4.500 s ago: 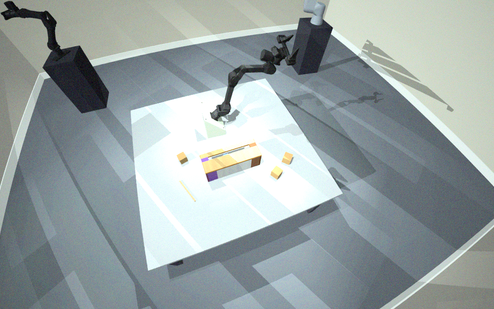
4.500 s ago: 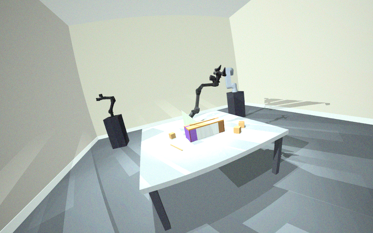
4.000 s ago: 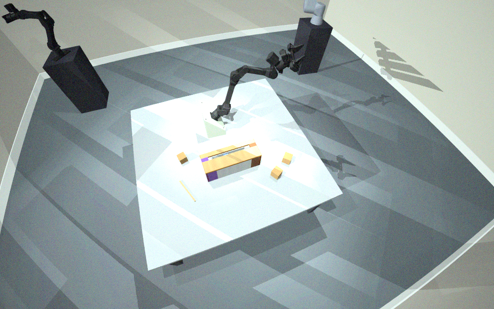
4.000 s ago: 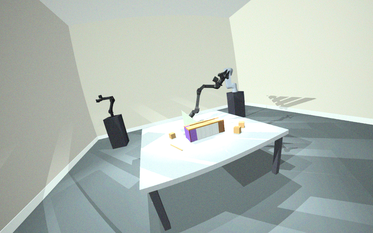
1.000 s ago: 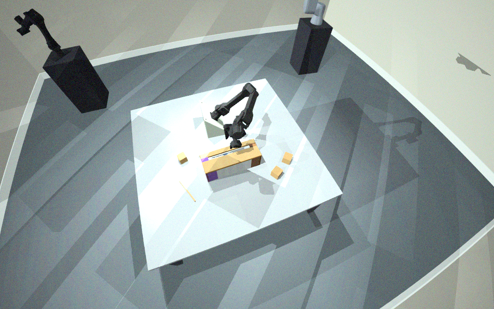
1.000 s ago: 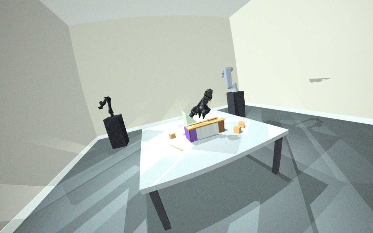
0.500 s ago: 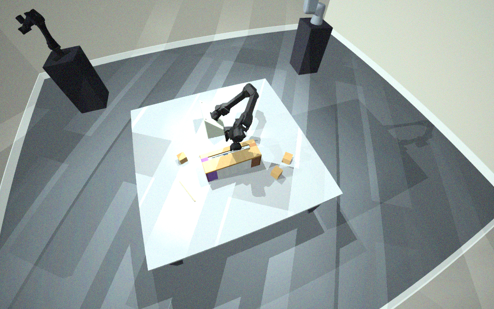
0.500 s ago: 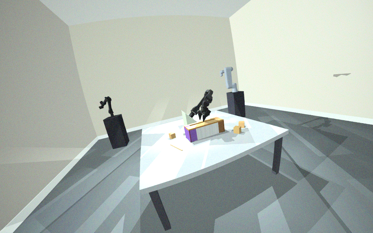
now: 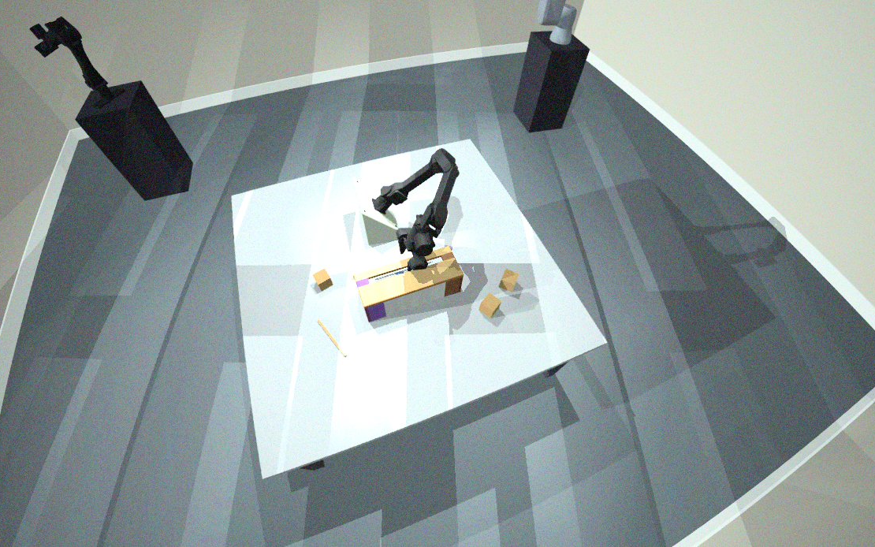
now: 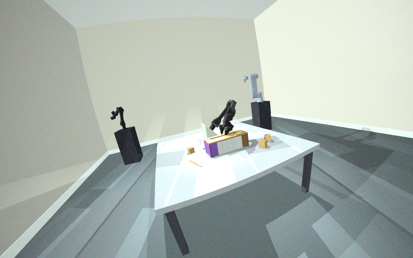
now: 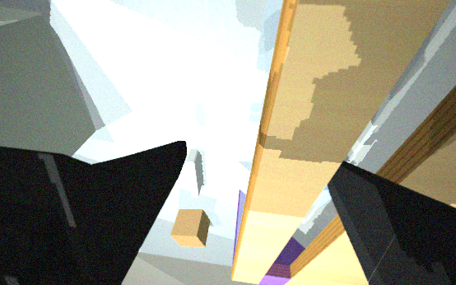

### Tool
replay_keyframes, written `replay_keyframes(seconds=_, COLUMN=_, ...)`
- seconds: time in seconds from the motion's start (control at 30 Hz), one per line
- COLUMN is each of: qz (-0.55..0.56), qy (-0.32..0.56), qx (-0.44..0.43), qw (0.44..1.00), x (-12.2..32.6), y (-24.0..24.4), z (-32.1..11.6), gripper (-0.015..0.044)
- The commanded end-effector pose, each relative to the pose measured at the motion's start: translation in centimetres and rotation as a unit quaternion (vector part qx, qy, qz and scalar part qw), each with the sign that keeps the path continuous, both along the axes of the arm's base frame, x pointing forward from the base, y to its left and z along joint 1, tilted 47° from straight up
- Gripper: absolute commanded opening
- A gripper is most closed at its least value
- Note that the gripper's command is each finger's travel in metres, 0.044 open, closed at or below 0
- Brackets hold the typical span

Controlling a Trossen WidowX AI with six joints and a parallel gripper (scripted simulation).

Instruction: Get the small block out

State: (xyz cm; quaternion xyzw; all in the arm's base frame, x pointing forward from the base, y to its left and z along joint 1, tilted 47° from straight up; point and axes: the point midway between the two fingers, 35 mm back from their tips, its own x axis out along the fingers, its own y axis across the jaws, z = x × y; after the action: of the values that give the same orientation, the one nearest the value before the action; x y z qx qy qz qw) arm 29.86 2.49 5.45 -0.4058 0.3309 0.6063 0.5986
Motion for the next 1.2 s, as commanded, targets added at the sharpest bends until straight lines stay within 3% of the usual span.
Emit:
replay_keyframes(seconds=0.0, qz=-0.002, qy=0.004, qx=0.004, qw=1.0, x=-0.2, y=0.7, z=-0.6, gripper=0.04)
replay_keyframes(seconds=0.37, qz=-0.002, qy=0.004, qx=0.005, qw=1.0, x=-0.4, y=1.9, z=-1.7, gripper=0.04)
replay_keyframes(seconds=1.17, qz=0.0, qy=0.001, qx=0.0, qw=1.0, x=0.3, y=-1.7, z=-4.8, gripper=0.04)
